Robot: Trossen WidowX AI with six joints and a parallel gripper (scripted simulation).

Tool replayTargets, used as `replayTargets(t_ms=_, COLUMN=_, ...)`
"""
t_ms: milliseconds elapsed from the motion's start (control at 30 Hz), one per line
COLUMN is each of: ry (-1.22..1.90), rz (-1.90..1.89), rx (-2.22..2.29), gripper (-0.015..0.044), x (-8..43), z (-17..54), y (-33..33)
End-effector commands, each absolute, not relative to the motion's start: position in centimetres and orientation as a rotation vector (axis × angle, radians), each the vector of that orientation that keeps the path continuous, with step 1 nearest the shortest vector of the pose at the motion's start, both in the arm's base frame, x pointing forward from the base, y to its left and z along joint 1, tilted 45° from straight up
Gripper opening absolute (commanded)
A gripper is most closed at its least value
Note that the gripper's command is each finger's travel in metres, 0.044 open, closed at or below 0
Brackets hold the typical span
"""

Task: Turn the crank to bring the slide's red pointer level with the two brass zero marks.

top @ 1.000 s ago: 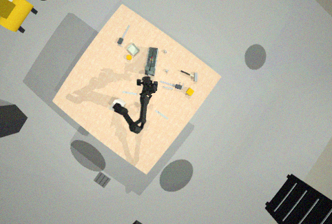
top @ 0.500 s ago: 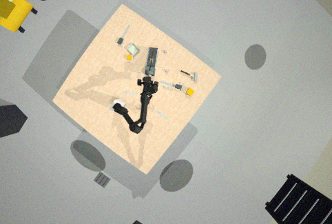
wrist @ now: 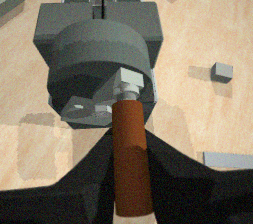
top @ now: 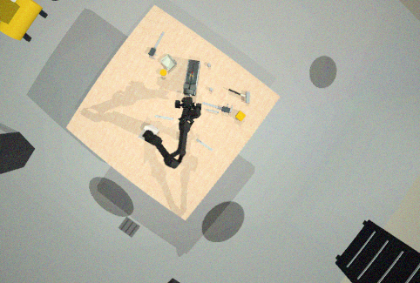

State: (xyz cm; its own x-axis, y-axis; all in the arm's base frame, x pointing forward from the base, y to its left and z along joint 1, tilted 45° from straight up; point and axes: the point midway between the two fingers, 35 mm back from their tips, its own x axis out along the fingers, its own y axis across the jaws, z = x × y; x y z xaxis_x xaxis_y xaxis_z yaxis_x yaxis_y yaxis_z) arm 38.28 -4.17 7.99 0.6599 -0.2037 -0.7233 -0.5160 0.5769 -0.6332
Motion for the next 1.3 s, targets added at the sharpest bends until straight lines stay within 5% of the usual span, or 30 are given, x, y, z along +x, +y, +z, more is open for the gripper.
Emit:
replayTargets(t_ms=0, ry=0.858, rz=0.195, rx=-0.968, gripper=0.0000, x=38.7, z=8.2, y=-5.0)
replayTargets(t_ms=1267, ry=0.859, rz=0.194, rx=-0.970, gripper=0.0000, x=39.2, z=5.5, y=-7.9)
